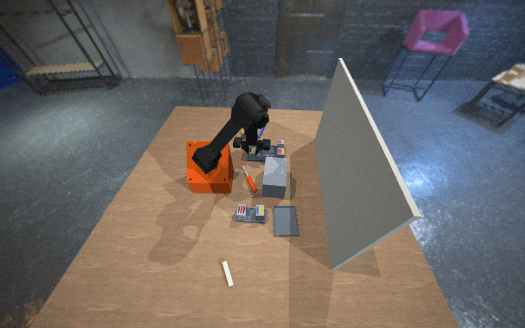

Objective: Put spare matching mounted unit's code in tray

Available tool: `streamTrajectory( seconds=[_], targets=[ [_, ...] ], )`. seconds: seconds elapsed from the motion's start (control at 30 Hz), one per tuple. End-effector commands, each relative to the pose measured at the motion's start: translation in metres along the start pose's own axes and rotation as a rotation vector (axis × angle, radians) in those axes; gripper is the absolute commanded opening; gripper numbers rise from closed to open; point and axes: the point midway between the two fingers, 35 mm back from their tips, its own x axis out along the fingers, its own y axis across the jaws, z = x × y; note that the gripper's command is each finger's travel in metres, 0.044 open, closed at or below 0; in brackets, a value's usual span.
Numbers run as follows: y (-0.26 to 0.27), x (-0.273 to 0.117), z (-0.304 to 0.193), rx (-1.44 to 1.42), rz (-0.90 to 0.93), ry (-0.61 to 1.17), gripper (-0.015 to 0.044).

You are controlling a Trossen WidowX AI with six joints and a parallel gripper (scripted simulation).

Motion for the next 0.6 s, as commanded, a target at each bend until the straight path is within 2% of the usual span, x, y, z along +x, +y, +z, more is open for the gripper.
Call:
streamTrajectory(
  seconds=[0.0,0.13,0.43,0.57],
  targets=[
    [0.0,0.0,0.0,0.0,0.0,0.0,0.0109],
    [0.0,0.0,0.0,0.0,0.0,0.0,0.0004],
    [0.0,-0.001,0.0,0.0,0.0,-0.001,0.0],
    [-0.002,-0.025,0.002,-0.002,-0.001,-0.003,0.0]
  ],
)
